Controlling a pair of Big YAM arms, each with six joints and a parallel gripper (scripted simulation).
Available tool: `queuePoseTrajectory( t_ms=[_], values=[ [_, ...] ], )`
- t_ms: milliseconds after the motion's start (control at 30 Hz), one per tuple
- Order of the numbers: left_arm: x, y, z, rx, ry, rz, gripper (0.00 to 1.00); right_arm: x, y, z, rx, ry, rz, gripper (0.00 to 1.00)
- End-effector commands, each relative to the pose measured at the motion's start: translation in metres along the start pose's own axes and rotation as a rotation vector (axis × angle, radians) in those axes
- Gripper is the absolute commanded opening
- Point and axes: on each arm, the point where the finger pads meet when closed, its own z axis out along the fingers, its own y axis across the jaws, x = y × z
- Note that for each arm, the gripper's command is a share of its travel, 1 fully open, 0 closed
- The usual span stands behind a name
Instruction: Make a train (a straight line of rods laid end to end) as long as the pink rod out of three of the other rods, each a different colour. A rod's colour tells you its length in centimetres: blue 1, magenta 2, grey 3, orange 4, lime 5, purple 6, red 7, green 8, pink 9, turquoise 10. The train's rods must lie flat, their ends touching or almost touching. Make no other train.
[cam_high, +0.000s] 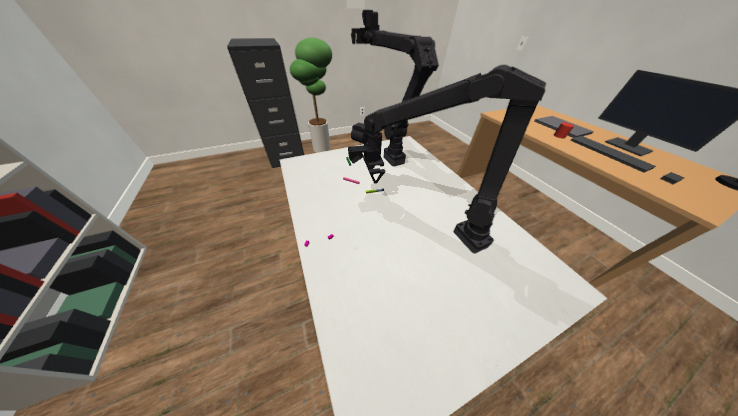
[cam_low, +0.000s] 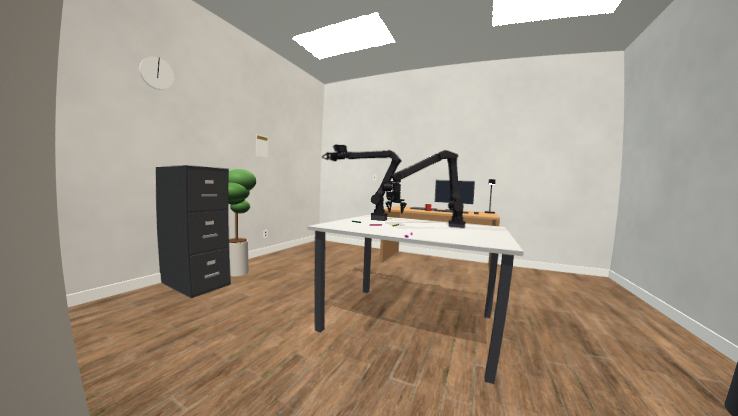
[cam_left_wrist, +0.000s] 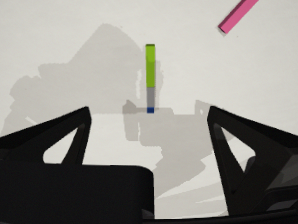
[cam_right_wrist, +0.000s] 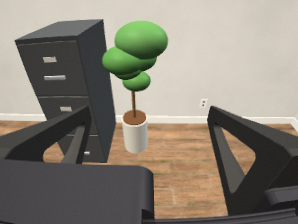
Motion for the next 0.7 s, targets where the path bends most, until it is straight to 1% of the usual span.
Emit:
queuePoseTrajectory(
  t_ms=[0, 100, 167, 533, 633, 667],
  values=[
    [-0.012, -0.019, -0.037, 0.058, -0.048, -0.008, 1.00, -0.012, -0.004, -0.007, 0.004, -0.035, 0.009, 1.00],
    [-0.011, -0.018, -0.049, 0.058, -0.049, -0.008, 1.00, -0.012, -0.004, -0.007, 0.004, -0.035, 0.009, 1.00],
    [-0.011, -0.018, -0.049, 0.058, -0.049, -0.008, 1.00, -0.012, -0.004, -0.007, 0.004, -0.035, 0.009, 1.00],
    [-0.009, -0.015, -0.115, 0.060, -0.050, -0.008, 1.00, -0.012, -0.004, -0.007, 0.004, -0.035, 0.009, 1.00],
    [-0.009, -0.016, -0.111, 0.035, -0.029, -0.008, 1.00, -0.012, -0.004, -0.007, 0.004, -0.035, 0.009, 1.00],
    [-0.009, -0.016, -0.116, 0.039, -0.032, -0.008, 1.00, -0.012, -0.004, -0.007, 0.004, -0.035, 0.009, 1.00]
  ],
)
